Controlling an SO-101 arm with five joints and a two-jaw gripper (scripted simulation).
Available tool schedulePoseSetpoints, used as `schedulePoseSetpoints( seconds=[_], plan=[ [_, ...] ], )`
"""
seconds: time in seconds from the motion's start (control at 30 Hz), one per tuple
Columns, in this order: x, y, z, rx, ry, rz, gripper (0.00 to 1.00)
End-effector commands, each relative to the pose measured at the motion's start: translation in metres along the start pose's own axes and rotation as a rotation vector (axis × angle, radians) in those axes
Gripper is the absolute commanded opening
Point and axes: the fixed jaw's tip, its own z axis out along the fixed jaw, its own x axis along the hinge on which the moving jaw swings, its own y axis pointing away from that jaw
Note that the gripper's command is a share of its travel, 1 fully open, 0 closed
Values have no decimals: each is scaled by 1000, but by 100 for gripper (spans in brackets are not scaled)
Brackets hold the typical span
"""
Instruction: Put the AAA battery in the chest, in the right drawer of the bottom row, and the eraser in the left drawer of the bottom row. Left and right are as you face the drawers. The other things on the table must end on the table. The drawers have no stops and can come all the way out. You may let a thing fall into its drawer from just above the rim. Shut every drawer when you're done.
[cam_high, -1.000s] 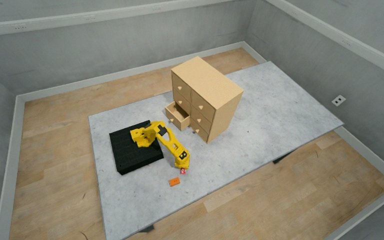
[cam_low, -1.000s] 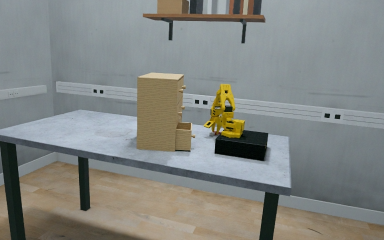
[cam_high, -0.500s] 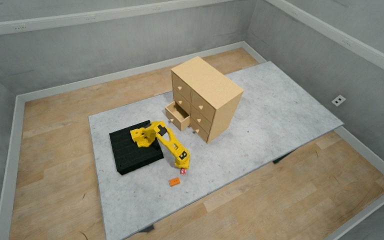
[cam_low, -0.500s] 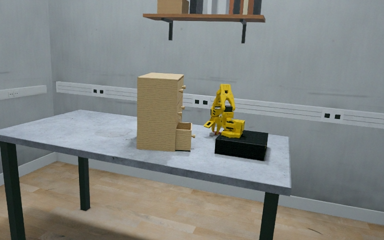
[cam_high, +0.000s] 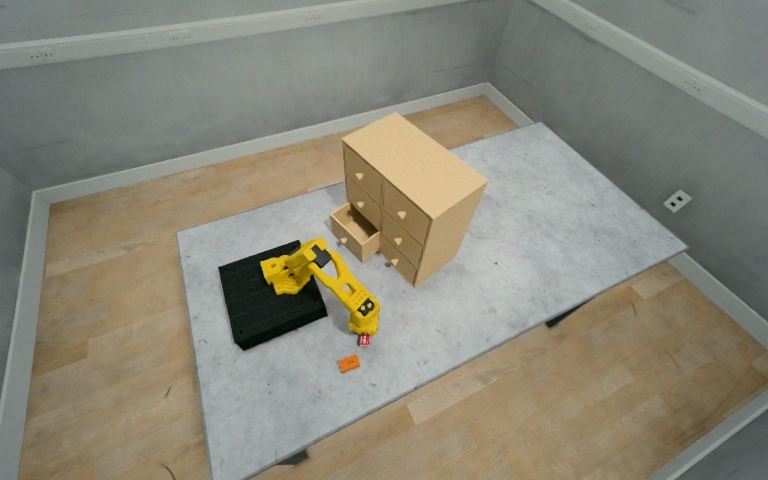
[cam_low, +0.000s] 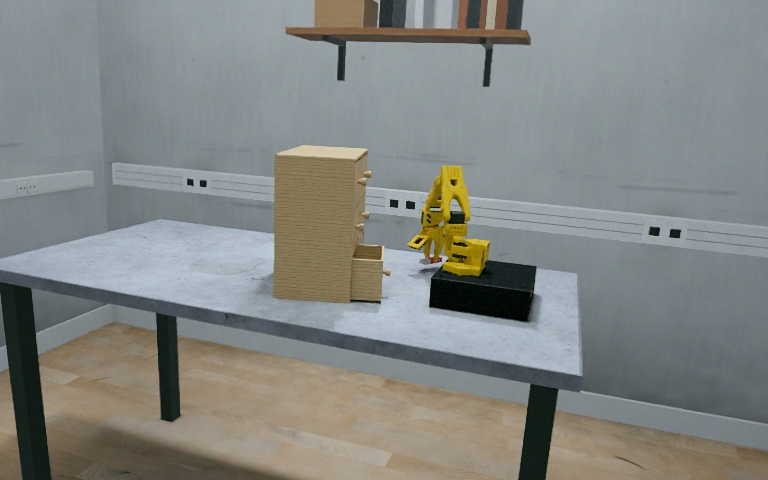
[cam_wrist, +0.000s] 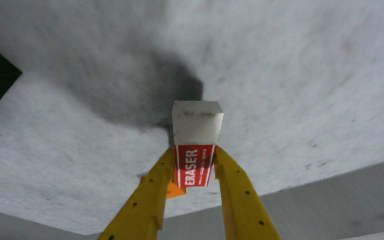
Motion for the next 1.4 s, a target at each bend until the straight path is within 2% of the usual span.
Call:
schedulePoseSetpoints(
  seconds=[0.0,0.07,0.37,0.63,1.13,1.2,1.37],
  plan=[
    [-1,1,-12,3,0,0,0],
    [-1,1,-12,3,0,0,0],
    [-1,2,-32,3,0,0,0],
    [-1,2,-32,3,0,0,0],
    [-24,11,-35,3,1,-448,0],
    [-24,11,-35,3,1,-448,0],
    [-32,15,-35,3,1,-597,0]
  ],
)
